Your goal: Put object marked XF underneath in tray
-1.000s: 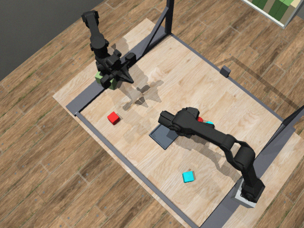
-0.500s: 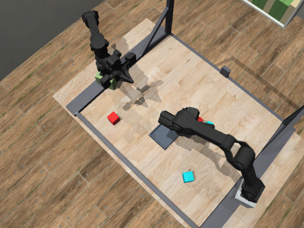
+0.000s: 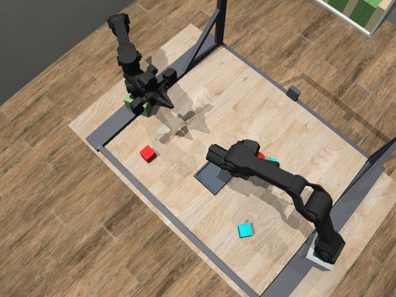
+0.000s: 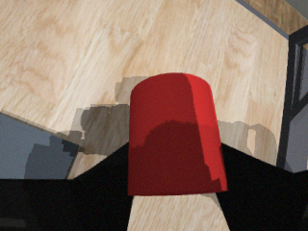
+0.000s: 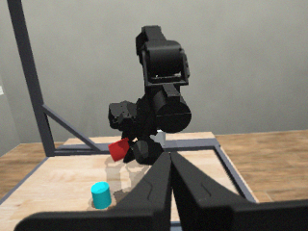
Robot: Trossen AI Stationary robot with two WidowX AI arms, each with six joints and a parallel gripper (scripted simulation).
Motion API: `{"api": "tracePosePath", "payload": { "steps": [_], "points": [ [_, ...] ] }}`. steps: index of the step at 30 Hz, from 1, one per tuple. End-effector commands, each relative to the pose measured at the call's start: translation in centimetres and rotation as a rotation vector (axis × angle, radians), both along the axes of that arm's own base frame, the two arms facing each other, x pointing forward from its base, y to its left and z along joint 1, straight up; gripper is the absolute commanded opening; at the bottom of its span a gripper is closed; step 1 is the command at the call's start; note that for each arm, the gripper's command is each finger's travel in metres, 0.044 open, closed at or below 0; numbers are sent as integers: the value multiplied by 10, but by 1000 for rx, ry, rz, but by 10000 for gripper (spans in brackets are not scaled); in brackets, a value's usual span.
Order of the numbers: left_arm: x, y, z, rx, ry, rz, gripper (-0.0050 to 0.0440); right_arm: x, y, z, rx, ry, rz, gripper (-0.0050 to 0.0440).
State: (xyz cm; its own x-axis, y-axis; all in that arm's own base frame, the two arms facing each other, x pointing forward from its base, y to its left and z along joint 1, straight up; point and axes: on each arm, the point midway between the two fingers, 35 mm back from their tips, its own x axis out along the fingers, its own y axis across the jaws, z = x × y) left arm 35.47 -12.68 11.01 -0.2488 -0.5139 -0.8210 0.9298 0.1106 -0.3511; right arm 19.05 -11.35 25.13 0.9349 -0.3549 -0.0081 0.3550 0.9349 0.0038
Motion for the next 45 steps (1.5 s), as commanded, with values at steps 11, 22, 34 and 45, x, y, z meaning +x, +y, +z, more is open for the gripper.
{"api": "tracePosePath", "payload": {
  "steps": [11,22,34,45],
  "points": [
    [1,0,11,-8,-32,0,158,-34,3,80,-20,-8,16,-50],
    [1,0,11,-8,-32,0,158,-53,15,122,-19,-4,0,-50],
    [10,-2,6,30,-6,83,158,-57,21,132,-12,-5,-1,-50],
    [30,-6,-11,116,83,326,158,-57,21,132,-12,-5,-1,-50]
  ]
}}
